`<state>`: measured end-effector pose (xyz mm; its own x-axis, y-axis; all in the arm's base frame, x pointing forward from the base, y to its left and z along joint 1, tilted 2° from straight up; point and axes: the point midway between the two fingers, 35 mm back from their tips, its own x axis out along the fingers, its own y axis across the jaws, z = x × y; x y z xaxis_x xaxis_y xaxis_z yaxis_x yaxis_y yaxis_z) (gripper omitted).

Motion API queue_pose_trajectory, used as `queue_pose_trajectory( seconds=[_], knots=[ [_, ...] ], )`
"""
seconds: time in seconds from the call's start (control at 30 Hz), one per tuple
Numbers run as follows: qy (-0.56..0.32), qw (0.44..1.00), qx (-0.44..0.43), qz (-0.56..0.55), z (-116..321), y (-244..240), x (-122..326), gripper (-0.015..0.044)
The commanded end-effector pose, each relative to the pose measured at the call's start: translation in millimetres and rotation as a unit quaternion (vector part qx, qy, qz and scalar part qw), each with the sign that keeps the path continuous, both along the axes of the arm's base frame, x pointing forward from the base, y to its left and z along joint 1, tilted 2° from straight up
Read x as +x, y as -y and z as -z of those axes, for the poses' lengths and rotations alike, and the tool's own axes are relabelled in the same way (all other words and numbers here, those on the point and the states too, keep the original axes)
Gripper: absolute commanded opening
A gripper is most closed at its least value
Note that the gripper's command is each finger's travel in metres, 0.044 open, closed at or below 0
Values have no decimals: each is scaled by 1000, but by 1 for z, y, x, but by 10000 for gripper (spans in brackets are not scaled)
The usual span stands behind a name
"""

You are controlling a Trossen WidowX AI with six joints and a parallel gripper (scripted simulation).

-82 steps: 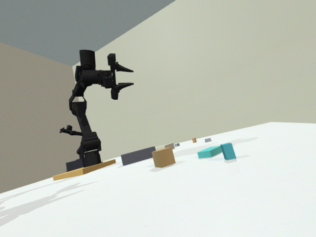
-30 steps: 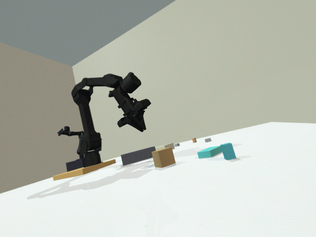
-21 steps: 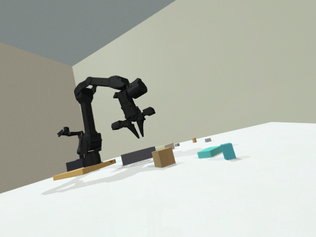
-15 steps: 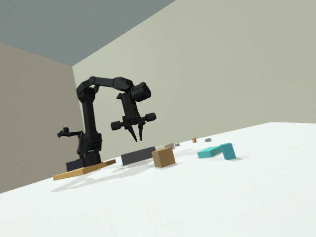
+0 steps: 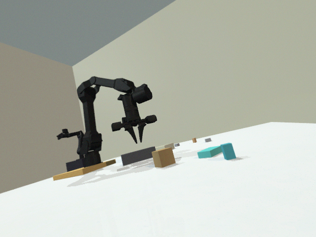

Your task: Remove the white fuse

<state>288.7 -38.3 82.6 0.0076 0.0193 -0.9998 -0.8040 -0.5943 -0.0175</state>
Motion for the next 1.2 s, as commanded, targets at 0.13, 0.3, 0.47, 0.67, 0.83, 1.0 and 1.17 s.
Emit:
queue_pose_trajectory(
  seconds=[0.13, 0.3, 0.47, 0.67, 0.83, 1.0, 1.17],
  knots=[
    [-1, 1000, -2, -2, 8, 1, 0, 74],
    [-1, 1000, -2, -2, 13, 1, 0, 74],
    [-1, 1000, -2, -2, 18, 1, -1, 74],
    [-1, 1000, -2, -2, 24, 1, -1, 74],
    [-1, 1000, -2, -2, 26, 1, -1, 74],
    [-1, 1000, -2, -2, 26, 1, -1, 74],
    [-1, 1000, -2, -2, 26, 1, -1, 74]
  ],
)
